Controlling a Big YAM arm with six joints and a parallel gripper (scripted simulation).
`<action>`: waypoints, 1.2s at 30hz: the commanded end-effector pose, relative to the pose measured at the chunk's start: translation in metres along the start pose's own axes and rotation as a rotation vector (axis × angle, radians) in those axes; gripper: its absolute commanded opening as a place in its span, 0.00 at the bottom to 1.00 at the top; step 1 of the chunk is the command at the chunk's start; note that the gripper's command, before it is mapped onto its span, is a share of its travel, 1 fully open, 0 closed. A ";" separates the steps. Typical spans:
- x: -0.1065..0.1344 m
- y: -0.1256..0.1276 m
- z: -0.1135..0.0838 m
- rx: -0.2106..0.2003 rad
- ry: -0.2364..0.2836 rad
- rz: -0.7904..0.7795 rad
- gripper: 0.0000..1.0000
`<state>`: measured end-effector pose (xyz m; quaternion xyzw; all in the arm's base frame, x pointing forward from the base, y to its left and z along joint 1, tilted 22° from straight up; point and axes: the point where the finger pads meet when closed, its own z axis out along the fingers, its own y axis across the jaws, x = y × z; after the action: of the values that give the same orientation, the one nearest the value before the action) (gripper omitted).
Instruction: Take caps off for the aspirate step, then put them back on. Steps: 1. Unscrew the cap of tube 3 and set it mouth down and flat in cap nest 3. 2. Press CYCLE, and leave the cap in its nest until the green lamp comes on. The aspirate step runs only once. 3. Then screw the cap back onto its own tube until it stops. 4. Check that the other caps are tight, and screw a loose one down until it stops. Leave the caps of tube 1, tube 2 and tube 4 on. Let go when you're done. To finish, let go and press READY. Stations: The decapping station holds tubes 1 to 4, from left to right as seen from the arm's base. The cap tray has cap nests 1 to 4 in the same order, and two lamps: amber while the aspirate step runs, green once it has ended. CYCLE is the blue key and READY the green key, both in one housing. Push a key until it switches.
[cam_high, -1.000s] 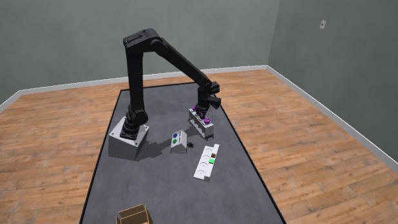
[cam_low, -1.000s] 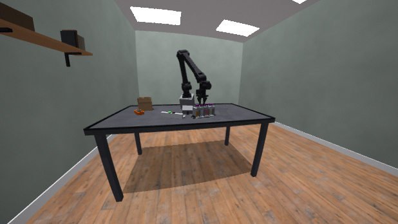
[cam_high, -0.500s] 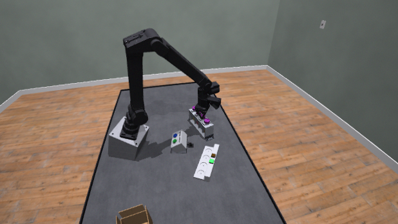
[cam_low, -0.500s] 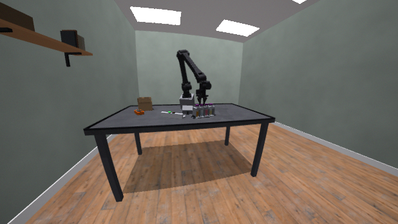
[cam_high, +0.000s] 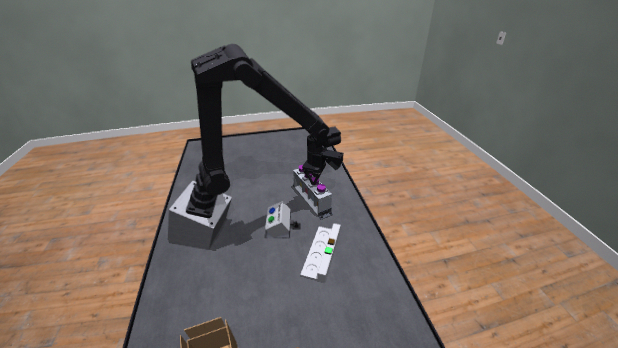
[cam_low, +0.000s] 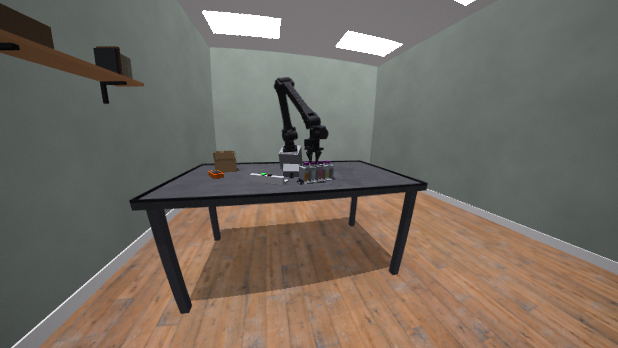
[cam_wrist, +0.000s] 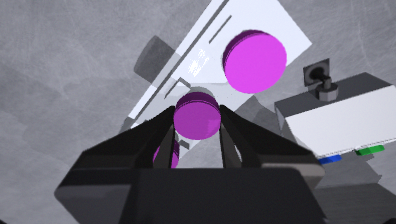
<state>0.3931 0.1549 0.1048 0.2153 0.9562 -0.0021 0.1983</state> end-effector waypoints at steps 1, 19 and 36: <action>0.006 0.004 -0.001 -0.012 0.008 0.102 0.00; 0.004 0.004 -0.012 -0.018 0.001 0.100 0.49; 0.007 0.028 -0.053 -0.025 -0.008 -0.086 0.49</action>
<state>0.3777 0.1596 0.1470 0.2472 0.9467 0.0100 0.2063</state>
